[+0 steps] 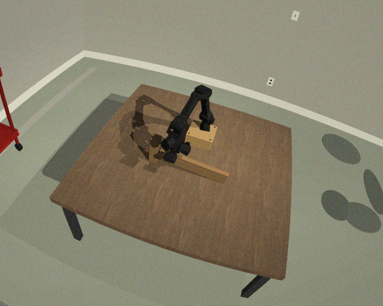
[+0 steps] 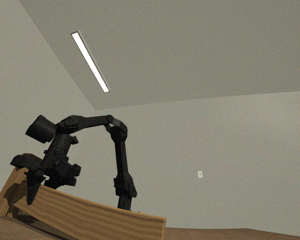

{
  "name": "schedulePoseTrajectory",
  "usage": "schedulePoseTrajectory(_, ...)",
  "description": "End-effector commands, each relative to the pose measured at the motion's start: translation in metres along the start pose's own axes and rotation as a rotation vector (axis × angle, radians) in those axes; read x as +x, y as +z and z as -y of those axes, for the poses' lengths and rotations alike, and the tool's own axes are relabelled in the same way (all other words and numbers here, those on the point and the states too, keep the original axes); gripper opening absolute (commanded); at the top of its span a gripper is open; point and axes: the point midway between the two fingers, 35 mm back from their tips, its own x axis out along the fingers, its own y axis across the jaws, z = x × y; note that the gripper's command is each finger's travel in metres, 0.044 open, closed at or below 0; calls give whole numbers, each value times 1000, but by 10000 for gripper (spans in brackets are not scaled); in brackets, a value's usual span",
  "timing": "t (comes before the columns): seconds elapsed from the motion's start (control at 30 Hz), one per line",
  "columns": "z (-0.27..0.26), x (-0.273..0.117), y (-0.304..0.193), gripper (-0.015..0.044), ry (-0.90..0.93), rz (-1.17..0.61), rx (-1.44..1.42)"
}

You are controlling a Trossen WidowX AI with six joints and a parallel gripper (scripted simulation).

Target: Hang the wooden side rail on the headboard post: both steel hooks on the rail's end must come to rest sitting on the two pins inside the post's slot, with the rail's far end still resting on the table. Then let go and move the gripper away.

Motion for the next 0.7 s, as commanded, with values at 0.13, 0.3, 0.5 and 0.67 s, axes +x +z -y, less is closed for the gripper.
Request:
schedulePoseTrajectory(0.13,3,-2,-2,0,-11,-3,-5)
schedulePoseTrajectory(0.3,4,-2,-2,0,-11,-3,-5)
schedulePoseTrajectory(0.5,3,-3,-3,0,-11,-3,-5)
schedulePoseTrajectory(0.67,3,-3,-3,0,-11,-3,-5)
